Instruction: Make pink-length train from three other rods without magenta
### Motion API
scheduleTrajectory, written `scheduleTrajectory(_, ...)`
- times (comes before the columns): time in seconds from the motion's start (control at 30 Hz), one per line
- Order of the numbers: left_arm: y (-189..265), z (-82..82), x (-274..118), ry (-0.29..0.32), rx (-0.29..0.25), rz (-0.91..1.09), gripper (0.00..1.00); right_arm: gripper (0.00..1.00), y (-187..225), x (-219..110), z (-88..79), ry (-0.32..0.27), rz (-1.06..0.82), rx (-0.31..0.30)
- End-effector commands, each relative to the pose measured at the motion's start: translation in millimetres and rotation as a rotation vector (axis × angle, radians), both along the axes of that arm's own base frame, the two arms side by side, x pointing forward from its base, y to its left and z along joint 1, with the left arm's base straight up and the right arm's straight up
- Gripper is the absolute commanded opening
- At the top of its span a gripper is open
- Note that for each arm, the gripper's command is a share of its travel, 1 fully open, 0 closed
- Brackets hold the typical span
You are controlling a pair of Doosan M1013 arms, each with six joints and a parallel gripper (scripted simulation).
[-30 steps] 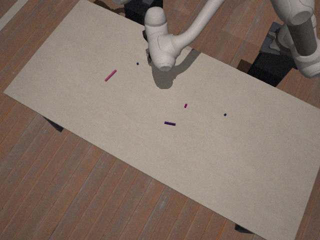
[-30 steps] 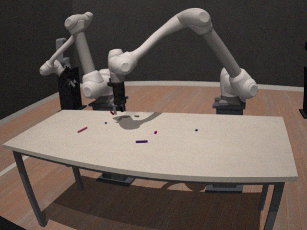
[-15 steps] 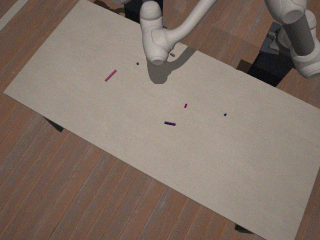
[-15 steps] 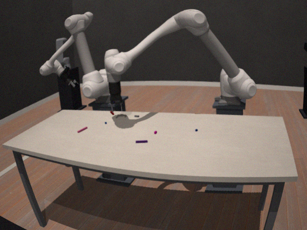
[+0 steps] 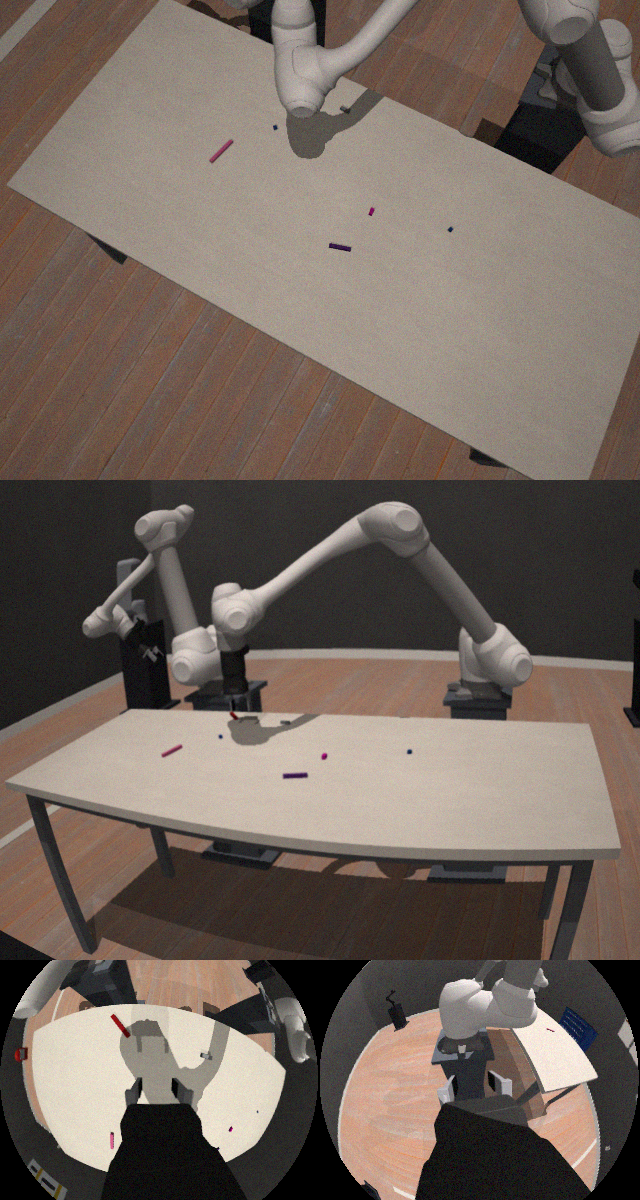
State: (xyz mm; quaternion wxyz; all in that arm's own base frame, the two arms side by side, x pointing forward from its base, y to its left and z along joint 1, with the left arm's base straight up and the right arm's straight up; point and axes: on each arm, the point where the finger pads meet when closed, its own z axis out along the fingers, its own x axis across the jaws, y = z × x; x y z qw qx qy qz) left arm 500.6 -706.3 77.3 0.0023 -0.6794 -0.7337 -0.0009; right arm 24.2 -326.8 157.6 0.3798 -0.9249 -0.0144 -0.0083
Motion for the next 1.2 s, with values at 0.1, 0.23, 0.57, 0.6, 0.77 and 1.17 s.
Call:
scheduleTrajectory(0.1, -5.5, 4.9, 1.6, -0.003, -0.008, -0.081, 1.0, 1.0, 3.0, 1.1, 1.2, -0.011, -0.007, 0.006)
scheduleTrajectory(0.23, -5.5, 5.1, 1.7, -0.003, -0.008, -0.081, 1.0, 1.0, 3.0, 1.1, 1.2, -0.011, -0.007, 0.006)
scheduleTrajectory(0.57, -5.5, 5.1, 1.7, -0.003, -0.008, -0.081, 1.0, 1.0, 3.0, 1.1, 1.2, -0.011, -0.007, 0.006)
scheduleTrajectory(0.6, -5.5, 5.1, 1.7, -0.003, -0.008, -0.081, 1.0, 1.0, 3.0, 1.1, 1.2, -0.011, -0.007, 0.006)
scheduleTrajectory(0.77, -5.5, 5.1, 1.7, -0.003, -0.008, -0.081, 1.0, 1.0, 3.0, 1.1, 1.2, -0.011, -0.007, 0.006)
scheduleTrajectory(1.17, -5.5, 5.1, 1.7, -0.003, -0.008, -0.081, 1.0, 1.0, 3.0, 1.1, 1.2, -0.011, -0.007, 0.006)
